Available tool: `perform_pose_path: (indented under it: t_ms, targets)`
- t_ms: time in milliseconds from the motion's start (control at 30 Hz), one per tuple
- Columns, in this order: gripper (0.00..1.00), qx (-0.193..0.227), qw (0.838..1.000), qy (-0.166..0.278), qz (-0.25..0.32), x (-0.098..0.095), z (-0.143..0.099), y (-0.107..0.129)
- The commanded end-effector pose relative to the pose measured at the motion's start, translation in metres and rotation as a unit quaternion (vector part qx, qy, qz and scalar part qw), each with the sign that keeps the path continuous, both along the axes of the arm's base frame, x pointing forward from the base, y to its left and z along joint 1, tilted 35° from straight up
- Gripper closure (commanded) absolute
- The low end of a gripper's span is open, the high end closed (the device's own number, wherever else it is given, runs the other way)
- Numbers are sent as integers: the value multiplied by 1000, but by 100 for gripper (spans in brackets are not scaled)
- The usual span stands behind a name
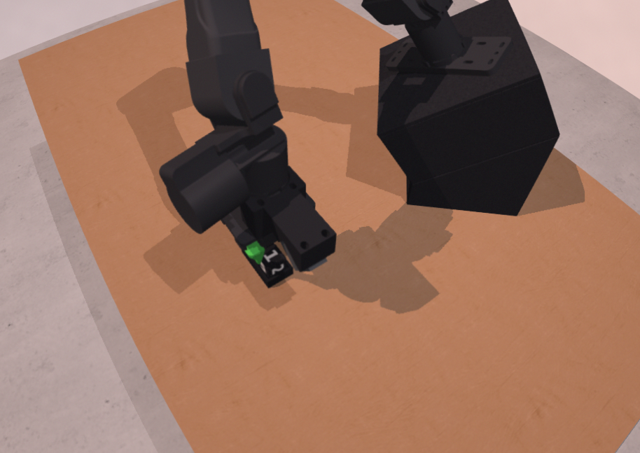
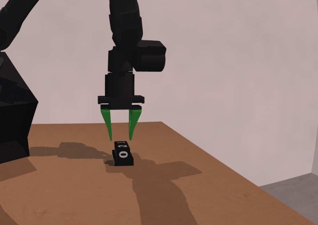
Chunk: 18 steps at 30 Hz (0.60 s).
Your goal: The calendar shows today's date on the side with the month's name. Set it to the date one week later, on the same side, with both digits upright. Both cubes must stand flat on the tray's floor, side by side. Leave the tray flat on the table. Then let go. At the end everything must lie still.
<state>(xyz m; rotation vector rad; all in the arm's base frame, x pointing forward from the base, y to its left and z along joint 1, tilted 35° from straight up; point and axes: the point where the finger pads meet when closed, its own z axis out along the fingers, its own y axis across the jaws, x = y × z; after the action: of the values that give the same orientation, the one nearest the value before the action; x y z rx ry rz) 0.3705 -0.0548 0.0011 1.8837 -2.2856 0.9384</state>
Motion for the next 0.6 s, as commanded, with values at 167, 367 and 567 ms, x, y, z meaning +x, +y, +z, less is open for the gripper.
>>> perform_pose_path:
  t_ms: [167, 367, 567]
  targets:
    - [55, 8, 1000, -17, 10, 9, 10, 11]
    - [55, 8, 1000, -17, 10, 9, 10, 11]
    - [55, 8, 1000, -17, 9, 11, 10, 11]
